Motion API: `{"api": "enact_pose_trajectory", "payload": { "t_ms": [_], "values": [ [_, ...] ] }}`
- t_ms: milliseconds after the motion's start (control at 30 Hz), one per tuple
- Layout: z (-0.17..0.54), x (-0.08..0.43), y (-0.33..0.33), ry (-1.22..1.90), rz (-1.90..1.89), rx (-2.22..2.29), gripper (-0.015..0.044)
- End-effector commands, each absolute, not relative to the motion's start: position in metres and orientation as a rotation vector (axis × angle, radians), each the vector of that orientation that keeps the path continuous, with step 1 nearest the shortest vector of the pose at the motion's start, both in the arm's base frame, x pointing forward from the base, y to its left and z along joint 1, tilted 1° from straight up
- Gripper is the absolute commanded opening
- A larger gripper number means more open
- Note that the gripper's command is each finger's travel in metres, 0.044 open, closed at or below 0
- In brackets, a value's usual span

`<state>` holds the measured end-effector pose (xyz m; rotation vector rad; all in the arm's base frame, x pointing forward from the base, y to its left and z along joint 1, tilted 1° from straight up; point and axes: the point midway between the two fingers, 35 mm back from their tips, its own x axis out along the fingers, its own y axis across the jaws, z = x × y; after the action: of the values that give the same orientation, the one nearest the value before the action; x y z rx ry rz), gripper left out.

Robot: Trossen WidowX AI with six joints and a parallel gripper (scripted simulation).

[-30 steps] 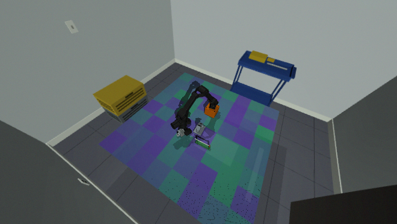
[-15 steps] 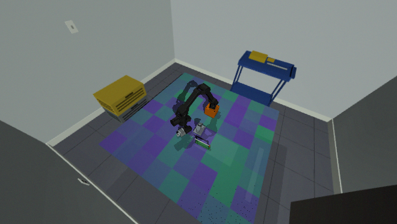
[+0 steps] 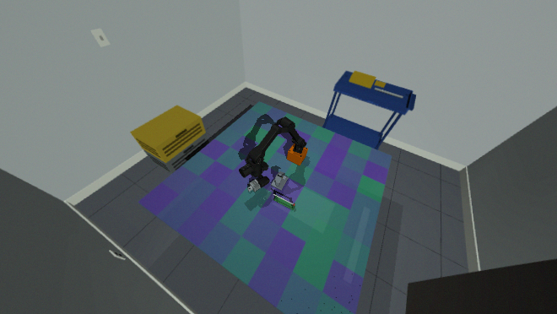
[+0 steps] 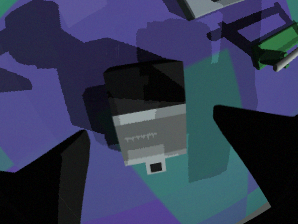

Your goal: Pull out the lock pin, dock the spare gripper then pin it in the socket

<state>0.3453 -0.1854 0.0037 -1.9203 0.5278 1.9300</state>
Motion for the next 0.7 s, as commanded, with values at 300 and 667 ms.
{"api": "enact_pose_trajectory", "payload": {
  "t_ms": [300, 667],
  "values": [
    [0.063, 0.346, -0.185, 0.528, 1.928, -1.923, 0.0440],
    [0.060, 0.351, -0.187, 1.128, 1.144, -1.421, 0.0440]
  ]
}}
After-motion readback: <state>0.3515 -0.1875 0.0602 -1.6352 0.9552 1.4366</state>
